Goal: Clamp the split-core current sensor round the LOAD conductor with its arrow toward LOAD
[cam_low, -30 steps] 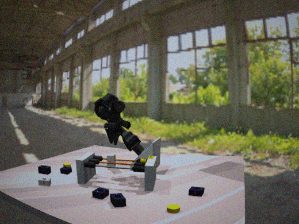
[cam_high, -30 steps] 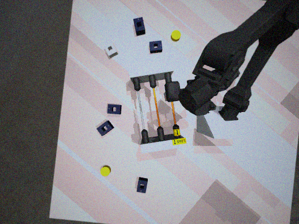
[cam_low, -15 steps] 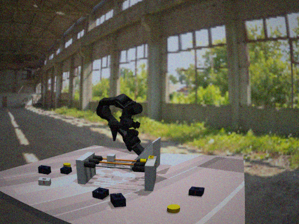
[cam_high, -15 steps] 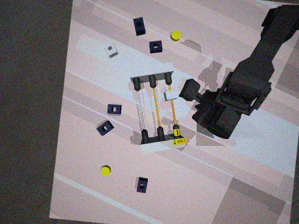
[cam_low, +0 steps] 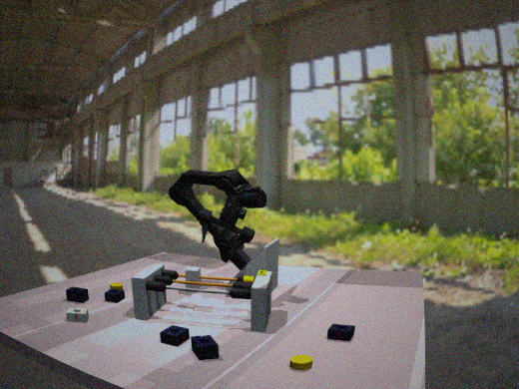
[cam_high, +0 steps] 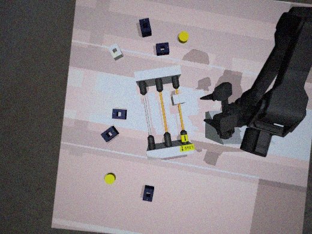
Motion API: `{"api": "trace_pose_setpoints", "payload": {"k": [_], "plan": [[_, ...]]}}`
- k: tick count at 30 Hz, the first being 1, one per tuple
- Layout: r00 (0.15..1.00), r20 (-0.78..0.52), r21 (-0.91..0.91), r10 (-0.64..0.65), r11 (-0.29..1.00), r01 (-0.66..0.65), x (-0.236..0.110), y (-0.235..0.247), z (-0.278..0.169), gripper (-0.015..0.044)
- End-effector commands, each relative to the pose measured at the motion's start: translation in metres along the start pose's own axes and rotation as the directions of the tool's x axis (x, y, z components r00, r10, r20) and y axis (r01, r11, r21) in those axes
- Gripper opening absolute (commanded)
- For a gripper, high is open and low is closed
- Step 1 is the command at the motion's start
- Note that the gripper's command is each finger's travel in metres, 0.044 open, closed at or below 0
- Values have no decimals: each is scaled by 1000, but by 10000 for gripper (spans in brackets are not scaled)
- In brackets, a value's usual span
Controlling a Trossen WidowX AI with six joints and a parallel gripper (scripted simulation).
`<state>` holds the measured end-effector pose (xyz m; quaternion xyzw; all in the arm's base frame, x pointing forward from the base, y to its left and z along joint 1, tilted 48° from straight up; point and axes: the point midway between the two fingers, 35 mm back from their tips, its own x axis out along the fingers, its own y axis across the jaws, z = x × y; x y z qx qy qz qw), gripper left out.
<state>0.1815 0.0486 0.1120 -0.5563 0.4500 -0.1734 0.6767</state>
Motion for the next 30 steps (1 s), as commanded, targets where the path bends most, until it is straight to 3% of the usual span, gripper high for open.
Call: {"api": "trace_pose_setpoints", "payload": {"k": [1,9,10,25,29,30], "plan": [[963,222,539,-151,842,8,-8,11,-17,440],[955,250,618,-163,786,-28,-9,11,-19,440],[986,139,391,-94,920,33,-7,9,-11,440],[987,135,380,-92,924,34,-6,9,-11,440],[998,50,159,-41,987,32,-3,4,-5,440],[993,94,268,-74,962,46,-4,6,-9,440]]}}
